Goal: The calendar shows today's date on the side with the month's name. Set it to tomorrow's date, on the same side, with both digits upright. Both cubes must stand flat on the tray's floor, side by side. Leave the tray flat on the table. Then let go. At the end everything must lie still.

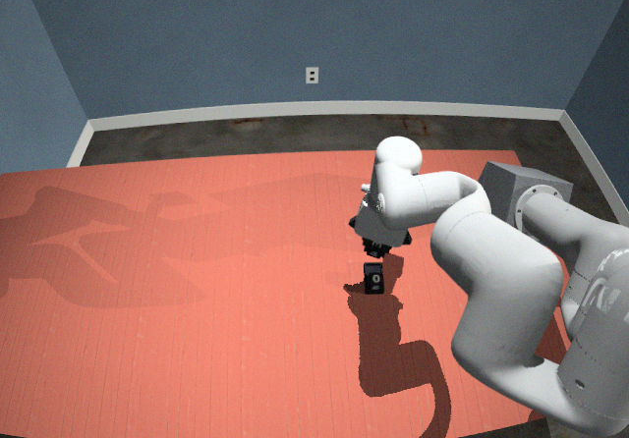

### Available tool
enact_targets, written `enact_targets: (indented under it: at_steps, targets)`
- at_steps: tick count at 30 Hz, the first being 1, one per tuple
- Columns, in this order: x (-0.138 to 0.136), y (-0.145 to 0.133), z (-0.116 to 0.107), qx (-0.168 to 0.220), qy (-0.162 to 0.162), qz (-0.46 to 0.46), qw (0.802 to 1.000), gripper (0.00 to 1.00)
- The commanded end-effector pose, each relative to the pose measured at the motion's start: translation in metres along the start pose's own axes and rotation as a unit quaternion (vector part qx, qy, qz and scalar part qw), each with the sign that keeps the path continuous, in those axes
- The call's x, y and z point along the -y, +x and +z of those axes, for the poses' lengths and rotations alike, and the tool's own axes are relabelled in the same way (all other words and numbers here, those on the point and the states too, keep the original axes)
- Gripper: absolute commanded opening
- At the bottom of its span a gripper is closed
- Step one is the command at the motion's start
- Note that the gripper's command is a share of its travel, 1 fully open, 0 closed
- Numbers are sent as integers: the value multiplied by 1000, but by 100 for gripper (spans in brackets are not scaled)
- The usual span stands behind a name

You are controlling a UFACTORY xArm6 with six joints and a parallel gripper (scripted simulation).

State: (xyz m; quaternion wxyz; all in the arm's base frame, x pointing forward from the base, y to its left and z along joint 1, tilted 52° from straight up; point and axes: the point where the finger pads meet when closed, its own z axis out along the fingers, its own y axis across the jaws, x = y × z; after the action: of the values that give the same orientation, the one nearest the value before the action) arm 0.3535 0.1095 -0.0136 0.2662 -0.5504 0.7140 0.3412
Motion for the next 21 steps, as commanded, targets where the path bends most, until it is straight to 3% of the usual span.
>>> enact_targets:
  at_steps: [1,9,21]
  targets:
    - [-4,2,-1,4,6,-75,997,29]
    - [-10,5,-1,3,6,-170,985,29]
    - [-11,6,-2,3,6,-187,982,29]
